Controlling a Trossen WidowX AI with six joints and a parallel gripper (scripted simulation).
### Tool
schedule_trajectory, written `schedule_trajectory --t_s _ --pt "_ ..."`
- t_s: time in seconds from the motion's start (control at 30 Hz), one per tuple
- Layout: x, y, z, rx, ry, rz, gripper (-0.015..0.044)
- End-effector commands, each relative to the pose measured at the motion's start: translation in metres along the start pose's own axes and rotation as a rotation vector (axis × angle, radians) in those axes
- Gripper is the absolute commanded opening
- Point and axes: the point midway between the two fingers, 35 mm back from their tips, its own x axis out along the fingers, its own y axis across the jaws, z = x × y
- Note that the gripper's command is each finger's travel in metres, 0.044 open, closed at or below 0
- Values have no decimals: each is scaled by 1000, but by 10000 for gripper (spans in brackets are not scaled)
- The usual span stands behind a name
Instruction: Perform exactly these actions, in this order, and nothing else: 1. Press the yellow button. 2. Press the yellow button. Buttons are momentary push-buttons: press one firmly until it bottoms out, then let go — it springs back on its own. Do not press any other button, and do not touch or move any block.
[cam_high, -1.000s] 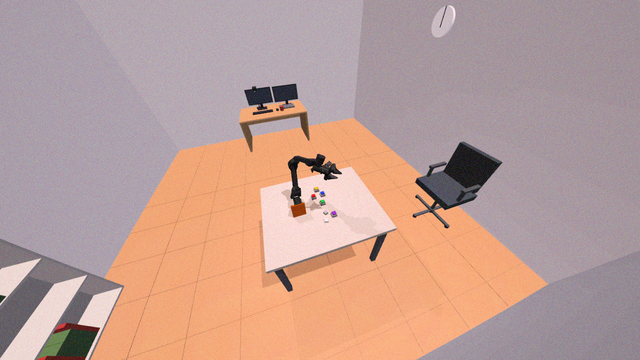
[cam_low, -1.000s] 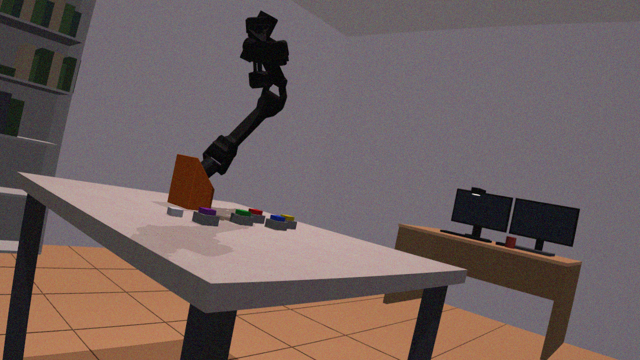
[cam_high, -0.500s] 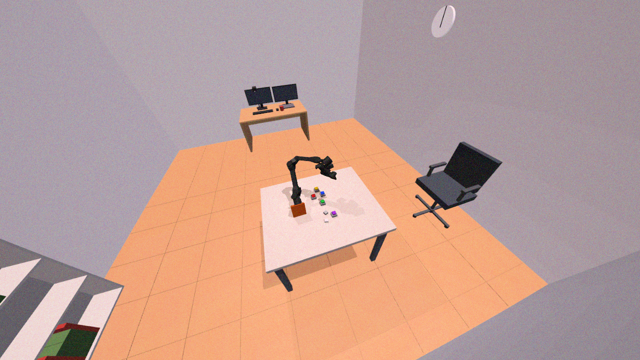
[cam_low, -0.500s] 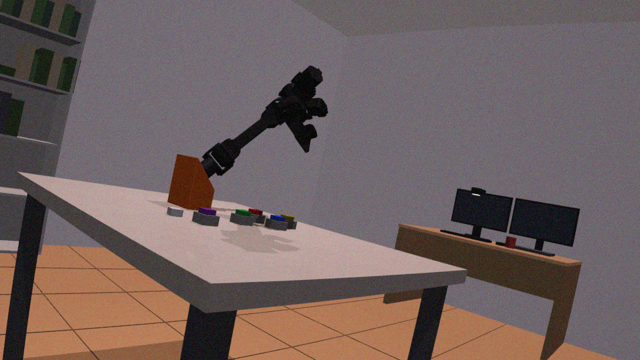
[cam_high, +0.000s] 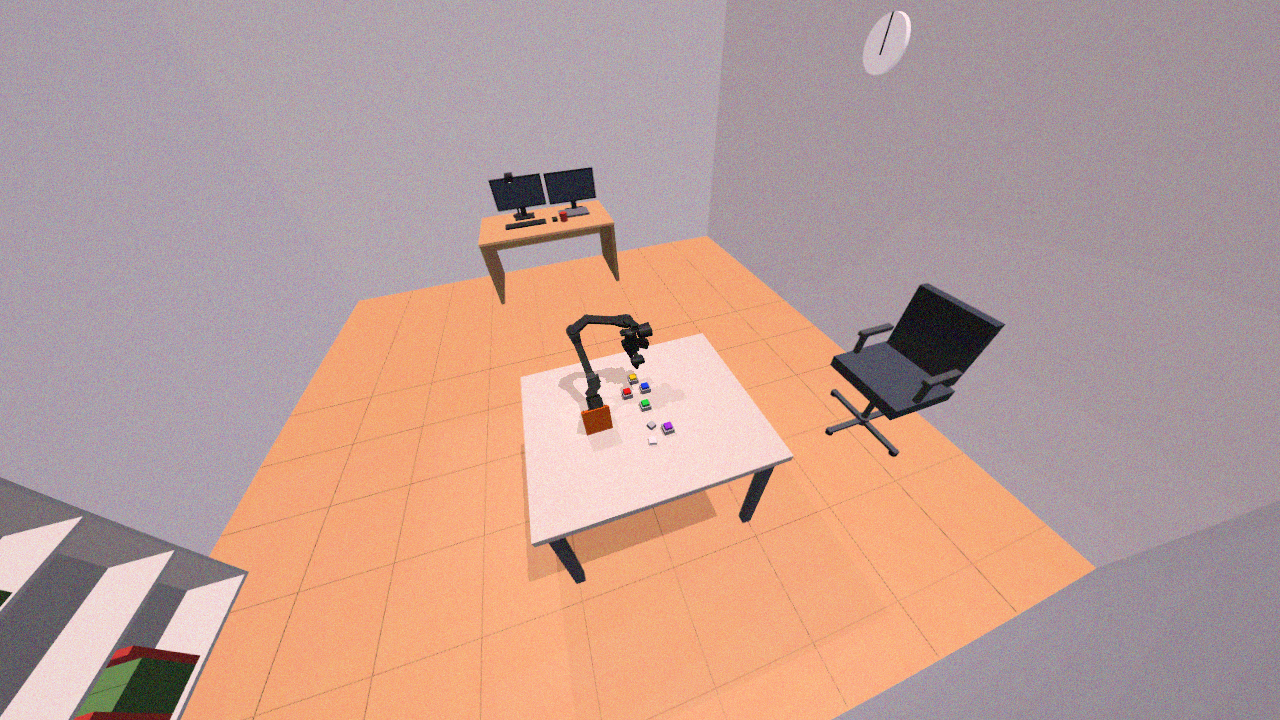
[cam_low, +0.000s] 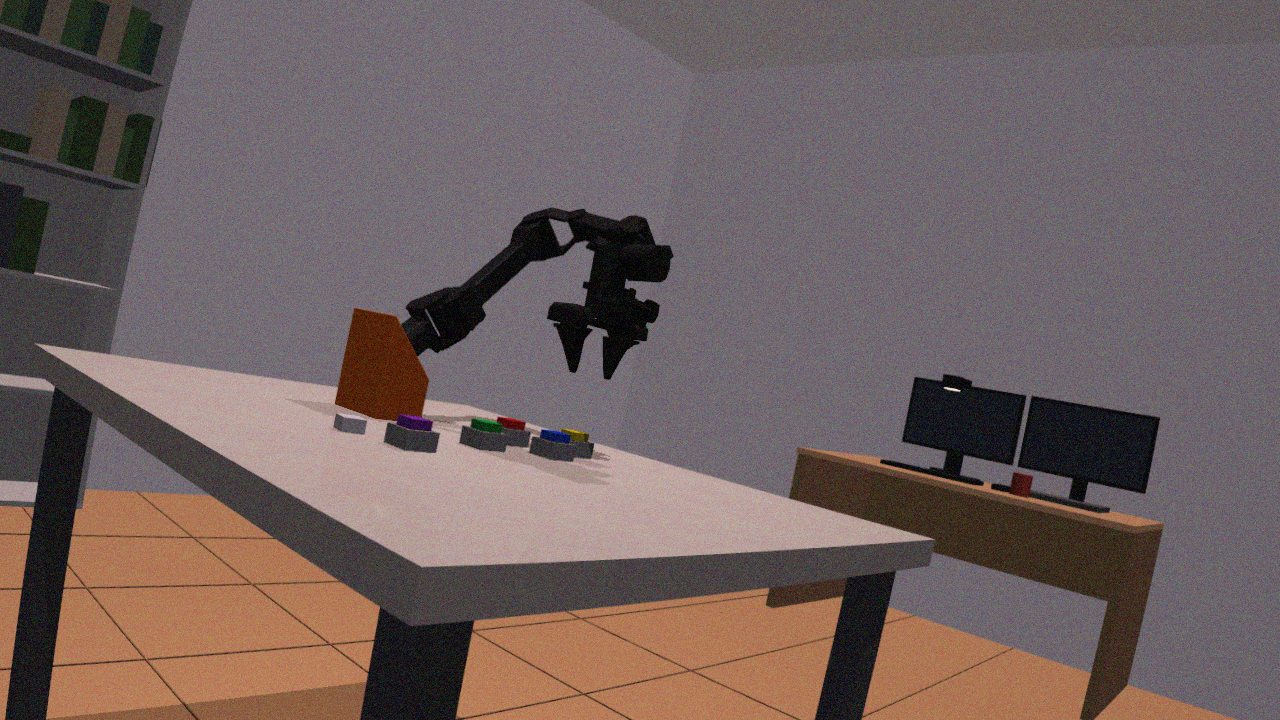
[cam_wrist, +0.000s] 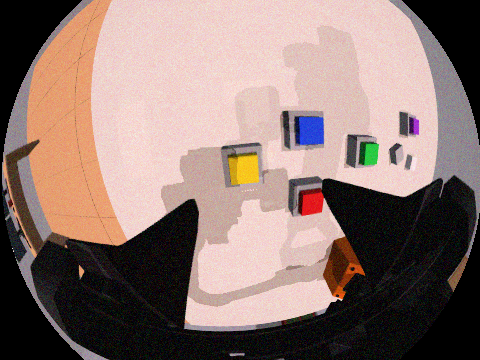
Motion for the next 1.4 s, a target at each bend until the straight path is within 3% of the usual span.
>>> schedule_trajectory --t_s 0.0,0.1,0.3,0.6,1.37 --pt "4 7 -11 46 41 6 400" --pt "4 7 -11 46 41 6 400" --pt "63 7 -14 45 40 8 242" --pt "65 8 -14 45 40 9 20" --pt "83 8 -14 45 40 9 20"
